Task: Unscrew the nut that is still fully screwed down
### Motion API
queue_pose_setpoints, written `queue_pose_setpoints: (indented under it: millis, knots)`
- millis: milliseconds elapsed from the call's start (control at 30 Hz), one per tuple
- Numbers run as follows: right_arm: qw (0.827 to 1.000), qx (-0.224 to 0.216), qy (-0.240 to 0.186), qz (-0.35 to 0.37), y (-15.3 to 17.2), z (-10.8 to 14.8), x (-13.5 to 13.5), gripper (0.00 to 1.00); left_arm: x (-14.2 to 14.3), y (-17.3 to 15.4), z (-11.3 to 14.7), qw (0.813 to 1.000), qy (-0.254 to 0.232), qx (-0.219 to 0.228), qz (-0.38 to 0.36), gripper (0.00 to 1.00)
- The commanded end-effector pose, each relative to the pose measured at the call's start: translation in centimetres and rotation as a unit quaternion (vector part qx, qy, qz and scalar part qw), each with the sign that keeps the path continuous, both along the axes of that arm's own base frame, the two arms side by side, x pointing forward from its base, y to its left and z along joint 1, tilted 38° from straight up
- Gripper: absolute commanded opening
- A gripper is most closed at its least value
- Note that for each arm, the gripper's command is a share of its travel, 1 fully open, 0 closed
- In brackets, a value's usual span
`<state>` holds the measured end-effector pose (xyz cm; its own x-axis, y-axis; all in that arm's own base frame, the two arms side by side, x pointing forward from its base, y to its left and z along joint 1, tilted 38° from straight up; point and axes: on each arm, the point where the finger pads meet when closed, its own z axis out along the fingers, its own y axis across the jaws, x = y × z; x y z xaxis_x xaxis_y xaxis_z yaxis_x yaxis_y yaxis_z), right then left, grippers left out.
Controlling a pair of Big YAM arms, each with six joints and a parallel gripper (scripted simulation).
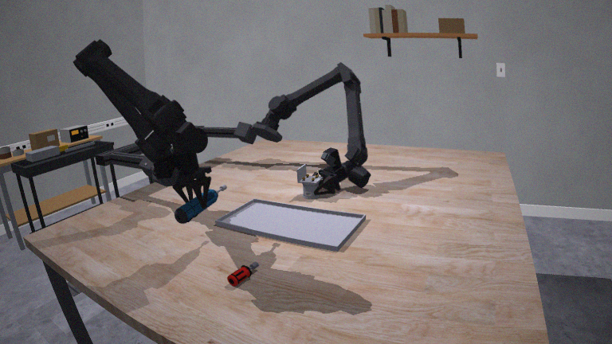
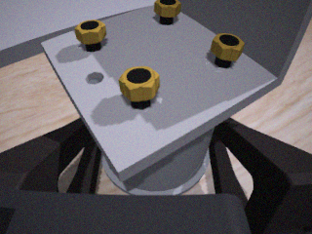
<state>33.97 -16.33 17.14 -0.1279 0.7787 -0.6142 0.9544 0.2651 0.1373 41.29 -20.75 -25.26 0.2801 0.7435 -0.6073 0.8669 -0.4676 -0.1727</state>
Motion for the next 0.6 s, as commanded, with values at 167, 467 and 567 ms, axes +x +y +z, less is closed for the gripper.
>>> queue_pose_setpoints:
  millis: [167,467,567]
  knots:
    - [0.998,0.003,-0.047,-0.03,-0.3,4.5,0.6,0.42,-0.5,-1.6,0.2,1.0,-0.004,-0.001,-0.017,0.59]
    - [0.994,0.008,-0.049,-0.099,-2.5,5.8,-2.6,0.42,-0.5,-1.6,0.2,1.0,-0.004,-0.001,-0.017,0.59]
    - [0.992,0.011,-0.05,-0.119,-2.9,6.3,-3.6,0.42,-0.5,-1.6,0.2,1.0,-0.004,-0.001,-0.017,0.59]
